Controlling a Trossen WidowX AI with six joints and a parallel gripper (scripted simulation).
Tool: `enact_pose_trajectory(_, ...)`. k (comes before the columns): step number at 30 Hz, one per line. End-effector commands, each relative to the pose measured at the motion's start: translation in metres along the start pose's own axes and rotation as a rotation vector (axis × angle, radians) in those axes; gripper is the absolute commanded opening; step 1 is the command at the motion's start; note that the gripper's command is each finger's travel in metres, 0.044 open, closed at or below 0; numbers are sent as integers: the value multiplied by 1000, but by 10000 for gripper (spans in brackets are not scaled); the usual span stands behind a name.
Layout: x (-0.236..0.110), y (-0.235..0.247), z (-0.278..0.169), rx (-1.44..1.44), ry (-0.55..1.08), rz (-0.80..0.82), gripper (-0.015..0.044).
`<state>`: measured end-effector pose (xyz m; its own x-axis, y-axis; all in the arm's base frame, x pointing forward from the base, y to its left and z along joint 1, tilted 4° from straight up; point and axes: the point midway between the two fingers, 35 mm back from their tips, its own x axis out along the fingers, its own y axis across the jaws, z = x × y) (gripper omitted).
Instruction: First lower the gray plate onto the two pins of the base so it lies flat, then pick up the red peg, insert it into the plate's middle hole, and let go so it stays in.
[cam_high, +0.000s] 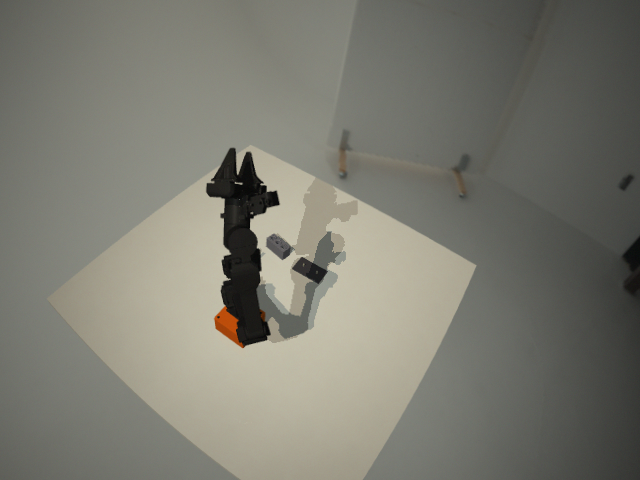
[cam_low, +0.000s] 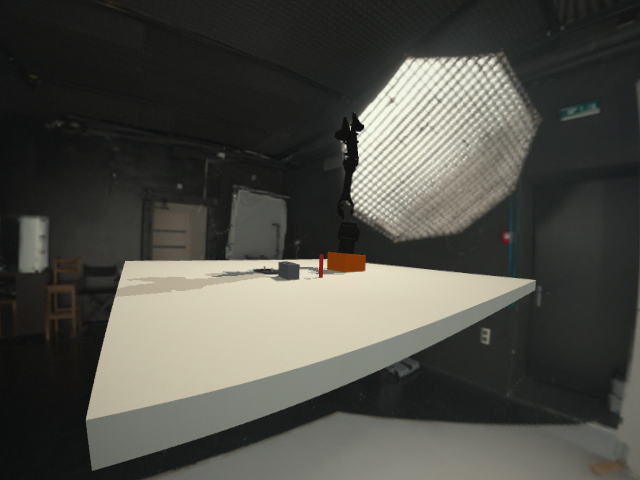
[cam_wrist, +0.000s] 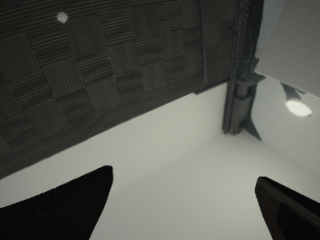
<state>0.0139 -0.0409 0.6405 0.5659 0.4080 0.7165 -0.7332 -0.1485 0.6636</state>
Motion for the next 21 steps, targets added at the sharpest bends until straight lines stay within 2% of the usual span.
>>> enact_pose_trajectory(1,0,0,0,0,0,0,426)
enact_pose_trajectory(6,20,-22,-22,-108,46,-77,440)
enact_pose_trajectory(14,78,-127,-85,-515,231,-371,440)
enact_pose_trajectory(21,99,-202,-108,-765,385,-543,440)
